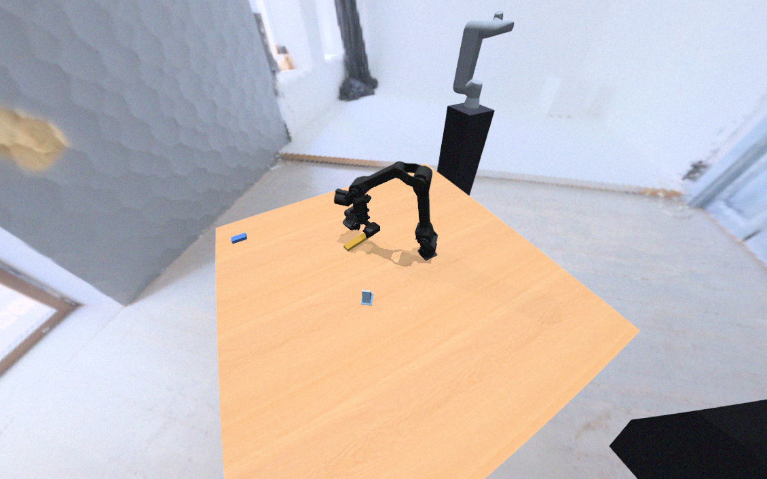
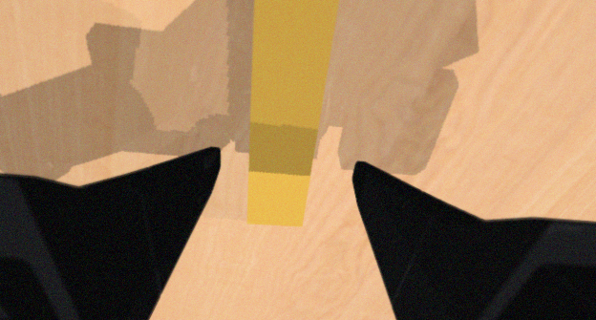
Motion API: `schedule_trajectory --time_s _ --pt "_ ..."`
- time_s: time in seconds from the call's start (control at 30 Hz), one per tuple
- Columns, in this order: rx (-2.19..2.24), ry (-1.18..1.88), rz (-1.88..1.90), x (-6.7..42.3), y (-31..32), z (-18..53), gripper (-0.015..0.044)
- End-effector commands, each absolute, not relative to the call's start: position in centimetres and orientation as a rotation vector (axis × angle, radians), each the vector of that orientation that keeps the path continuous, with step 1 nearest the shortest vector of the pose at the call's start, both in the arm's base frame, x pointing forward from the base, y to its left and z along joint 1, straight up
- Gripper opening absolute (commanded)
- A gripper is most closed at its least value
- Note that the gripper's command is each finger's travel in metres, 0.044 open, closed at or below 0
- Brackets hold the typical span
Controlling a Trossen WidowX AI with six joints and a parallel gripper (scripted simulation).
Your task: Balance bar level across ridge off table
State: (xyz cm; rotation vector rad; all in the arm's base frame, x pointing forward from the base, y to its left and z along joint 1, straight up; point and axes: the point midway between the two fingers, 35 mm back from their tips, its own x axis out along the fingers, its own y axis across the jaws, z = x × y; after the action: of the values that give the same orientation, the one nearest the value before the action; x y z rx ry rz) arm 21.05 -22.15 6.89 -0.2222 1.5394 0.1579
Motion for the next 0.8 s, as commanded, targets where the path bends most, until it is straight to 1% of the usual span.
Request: schedule_trajectory --time_s 0.0,0.77 --pt "-0.214 1.543 0.175 20.97 -21.92 5.77 0.0315" --pt "-0.214 1.543 0.175 20.97 -21.92 4.87 0.0315"
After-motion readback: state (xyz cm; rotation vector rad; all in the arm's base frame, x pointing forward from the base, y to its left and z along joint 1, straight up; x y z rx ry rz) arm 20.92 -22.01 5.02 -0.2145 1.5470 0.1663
